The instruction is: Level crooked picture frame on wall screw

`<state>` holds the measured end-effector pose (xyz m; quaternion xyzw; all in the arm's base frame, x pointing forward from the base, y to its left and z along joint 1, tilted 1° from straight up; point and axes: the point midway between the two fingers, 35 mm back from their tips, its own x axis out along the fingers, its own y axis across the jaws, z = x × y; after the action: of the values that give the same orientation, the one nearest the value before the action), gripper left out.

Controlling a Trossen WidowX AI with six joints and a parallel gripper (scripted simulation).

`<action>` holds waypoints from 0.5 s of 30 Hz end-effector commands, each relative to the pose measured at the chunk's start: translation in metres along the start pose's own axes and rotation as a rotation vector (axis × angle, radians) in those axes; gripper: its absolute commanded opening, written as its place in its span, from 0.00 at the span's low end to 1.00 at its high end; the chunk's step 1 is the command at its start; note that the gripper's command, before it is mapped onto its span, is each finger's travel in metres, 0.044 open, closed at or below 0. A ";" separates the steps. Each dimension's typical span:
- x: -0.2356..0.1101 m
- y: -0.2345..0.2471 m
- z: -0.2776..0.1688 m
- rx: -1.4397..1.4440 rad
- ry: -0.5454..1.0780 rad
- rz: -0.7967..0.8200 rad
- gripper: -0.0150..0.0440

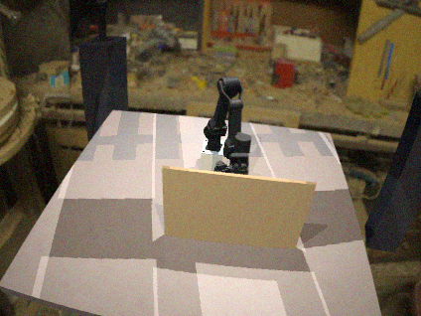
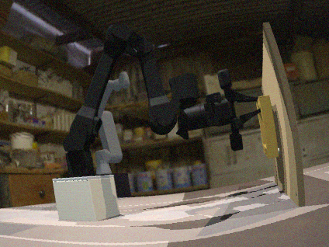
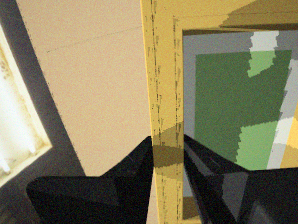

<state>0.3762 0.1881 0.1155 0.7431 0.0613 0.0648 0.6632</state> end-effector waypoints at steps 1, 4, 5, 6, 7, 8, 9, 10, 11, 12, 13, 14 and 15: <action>0.000 0.000 0.000 -0.028 0.000 0.000 0.25; 0.000 0.000 0.000 -0.028 0.000 0.000 0.25; 0.000 0.000 0.000 -0.037 0.000 0.000 0.25; 0.000 0.000 0.000 -0.057 0.000 0.000 0.25; 0.000 0.000 0.000 -0.070 0.000 0.000 0.25; 0.000 0.000 0.000 -0.070 0.000 0.000 0.25; 0.000 0.000 0.000 -0.070 0.000 0.000 0.25; 0.000 0.000 0.000 -0.083 0.000 0.000 0.25; 0.000 0.000 0.000 -0.096 0.000 0.000 0.25; 0.000 0.000 0.000 -0.096 0.000 0.000 0.25; 0.000 0.000 0.000 -0.096 0.000 0.000 0.25; 0.000 0.000 0.000 -0.096 0.000 0.000 0.25; 0.000 0.000 0.000 -0.109 0.000 0.000 0.25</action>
<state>0.3761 0.1883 0.1152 0.7141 0.0587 0.0674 0.6943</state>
